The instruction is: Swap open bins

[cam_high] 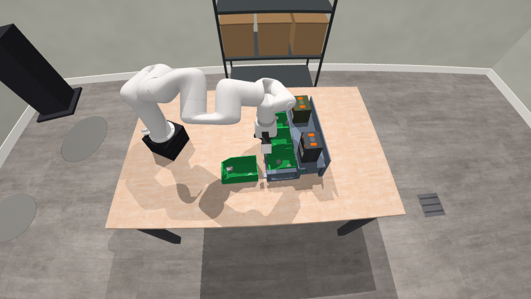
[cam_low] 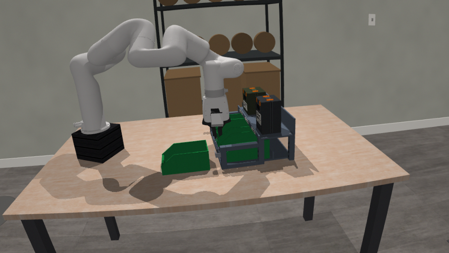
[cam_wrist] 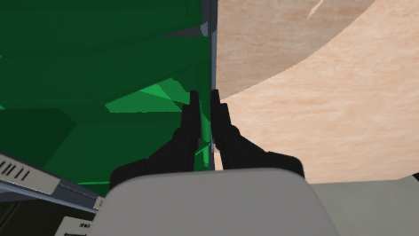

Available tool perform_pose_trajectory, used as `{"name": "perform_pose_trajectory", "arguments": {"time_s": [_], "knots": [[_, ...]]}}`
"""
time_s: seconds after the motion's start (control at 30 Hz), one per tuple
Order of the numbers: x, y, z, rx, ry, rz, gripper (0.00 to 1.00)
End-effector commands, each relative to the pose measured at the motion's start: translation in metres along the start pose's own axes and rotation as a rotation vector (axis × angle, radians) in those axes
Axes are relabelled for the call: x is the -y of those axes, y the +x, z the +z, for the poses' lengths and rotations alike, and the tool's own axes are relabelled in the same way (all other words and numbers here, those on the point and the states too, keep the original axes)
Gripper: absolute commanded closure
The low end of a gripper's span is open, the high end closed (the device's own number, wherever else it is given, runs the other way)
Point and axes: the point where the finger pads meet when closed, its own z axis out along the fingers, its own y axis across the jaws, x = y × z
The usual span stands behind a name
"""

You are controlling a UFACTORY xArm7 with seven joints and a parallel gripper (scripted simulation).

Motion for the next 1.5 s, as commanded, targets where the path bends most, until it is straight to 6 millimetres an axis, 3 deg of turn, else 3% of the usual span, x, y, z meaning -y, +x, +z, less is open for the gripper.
{"name": "perform_pose_trajectory", "arguments": {"time_s": [0.0,0.63,1.1,1.47], "knots": [[0.001,0.000,-0.002,0.000,0.004,0.000,1.00],[-0.017,0.000,-0.002,0.000,0.004,0.000,1.00],[-0.044,0.000,-0.002,0.000,0.004,0.000,1.00],[-0.077,0.000,-0.001,0.000,0.004,0.000,1.00]]}}
